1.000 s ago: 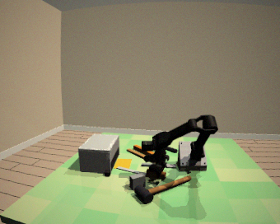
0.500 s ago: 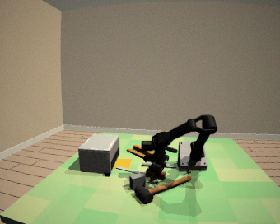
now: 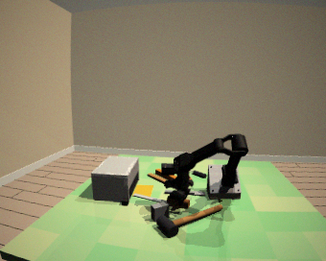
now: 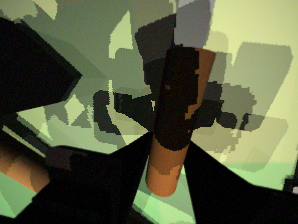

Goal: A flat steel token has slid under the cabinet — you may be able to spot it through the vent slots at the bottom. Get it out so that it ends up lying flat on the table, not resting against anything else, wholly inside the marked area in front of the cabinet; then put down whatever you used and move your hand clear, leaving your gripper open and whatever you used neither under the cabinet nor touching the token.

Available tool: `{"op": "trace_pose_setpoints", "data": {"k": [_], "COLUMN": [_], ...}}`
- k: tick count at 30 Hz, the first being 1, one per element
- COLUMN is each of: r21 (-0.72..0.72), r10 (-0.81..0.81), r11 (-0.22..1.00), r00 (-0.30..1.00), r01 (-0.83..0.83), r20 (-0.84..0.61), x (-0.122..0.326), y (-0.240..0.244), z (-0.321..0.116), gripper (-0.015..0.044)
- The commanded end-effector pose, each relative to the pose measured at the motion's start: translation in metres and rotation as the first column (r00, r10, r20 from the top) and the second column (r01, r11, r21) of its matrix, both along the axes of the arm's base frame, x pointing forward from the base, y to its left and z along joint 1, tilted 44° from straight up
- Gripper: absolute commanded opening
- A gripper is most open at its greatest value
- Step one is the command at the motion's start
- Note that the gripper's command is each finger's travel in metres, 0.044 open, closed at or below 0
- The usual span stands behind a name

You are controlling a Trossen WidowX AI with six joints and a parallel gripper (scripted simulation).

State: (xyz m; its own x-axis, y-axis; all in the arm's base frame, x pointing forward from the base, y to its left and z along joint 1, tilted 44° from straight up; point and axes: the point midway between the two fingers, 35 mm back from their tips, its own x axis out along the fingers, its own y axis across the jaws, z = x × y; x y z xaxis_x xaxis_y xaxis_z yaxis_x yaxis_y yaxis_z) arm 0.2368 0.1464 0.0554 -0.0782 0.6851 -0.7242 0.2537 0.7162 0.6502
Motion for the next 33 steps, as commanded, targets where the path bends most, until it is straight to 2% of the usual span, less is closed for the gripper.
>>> {"op": "trace_pose_setpoints", "data": {"k": [1, 33], "r21": [0.004, 0.005], "r10": [0.006, 0.009], "r11": [1.0, 1.0], "r00": [1.0, 1.0], "r01": [-0.006, -0.009], "r20": [0.006, 0.009], "x": [0.005, 0.042], "y": [0.0, -0.005], "z": [0.0, -0.009], "gripper": [0.0, 0.0]}}
